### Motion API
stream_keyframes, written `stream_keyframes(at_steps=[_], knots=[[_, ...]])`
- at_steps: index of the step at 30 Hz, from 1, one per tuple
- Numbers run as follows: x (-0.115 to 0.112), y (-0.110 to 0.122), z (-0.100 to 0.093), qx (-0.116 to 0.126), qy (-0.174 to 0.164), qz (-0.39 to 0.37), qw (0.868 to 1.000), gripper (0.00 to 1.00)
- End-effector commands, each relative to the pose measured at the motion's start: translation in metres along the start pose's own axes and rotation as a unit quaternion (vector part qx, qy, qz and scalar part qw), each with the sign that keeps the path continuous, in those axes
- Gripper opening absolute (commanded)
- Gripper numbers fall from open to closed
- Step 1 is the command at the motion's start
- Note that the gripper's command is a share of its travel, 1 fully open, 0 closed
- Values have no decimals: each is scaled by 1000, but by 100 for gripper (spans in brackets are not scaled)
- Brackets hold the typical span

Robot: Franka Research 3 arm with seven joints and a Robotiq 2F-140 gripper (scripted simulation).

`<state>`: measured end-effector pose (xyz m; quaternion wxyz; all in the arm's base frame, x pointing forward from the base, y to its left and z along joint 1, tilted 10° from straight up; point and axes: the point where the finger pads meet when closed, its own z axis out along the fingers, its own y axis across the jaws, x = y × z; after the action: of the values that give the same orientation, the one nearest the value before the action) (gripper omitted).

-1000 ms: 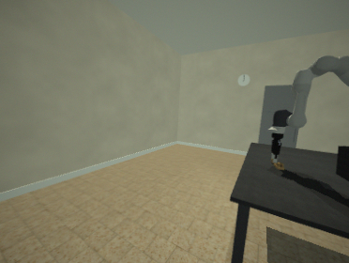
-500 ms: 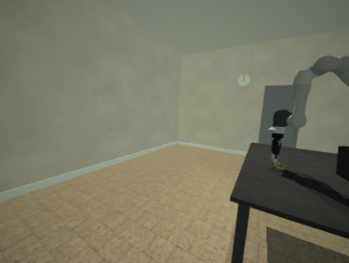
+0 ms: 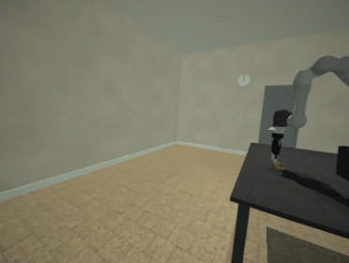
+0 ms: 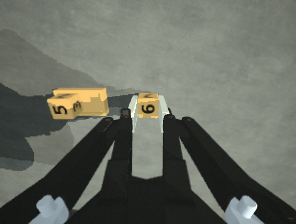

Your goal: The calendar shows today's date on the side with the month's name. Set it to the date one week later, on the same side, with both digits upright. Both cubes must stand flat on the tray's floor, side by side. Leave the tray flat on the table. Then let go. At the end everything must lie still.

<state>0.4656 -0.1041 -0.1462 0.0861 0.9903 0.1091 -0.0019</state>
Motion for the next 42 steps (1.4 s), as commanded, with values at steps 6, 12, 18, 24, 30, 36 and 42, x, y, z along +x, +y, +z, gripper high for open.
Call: stream_keyframes(at_steps=[6, 12, 18, 24, 30, 36, 42], knots=[[2, -1, 0, 0, 2, -3, 1000, 27], [2, -1, 0, 0, 2, -3, 1000, 29], [2, -1, 0, 0, 2, -3, 1000, 29], [2, -1, -5, 0, 2, -3, 1000, 29], [2, -1, -19, 0, 2, -3, 1000, 29], [2, -1, -50, 0, 2, -3, 1000, 29], [2, -1, -79, 0, 2, -3, 1000, 29]])
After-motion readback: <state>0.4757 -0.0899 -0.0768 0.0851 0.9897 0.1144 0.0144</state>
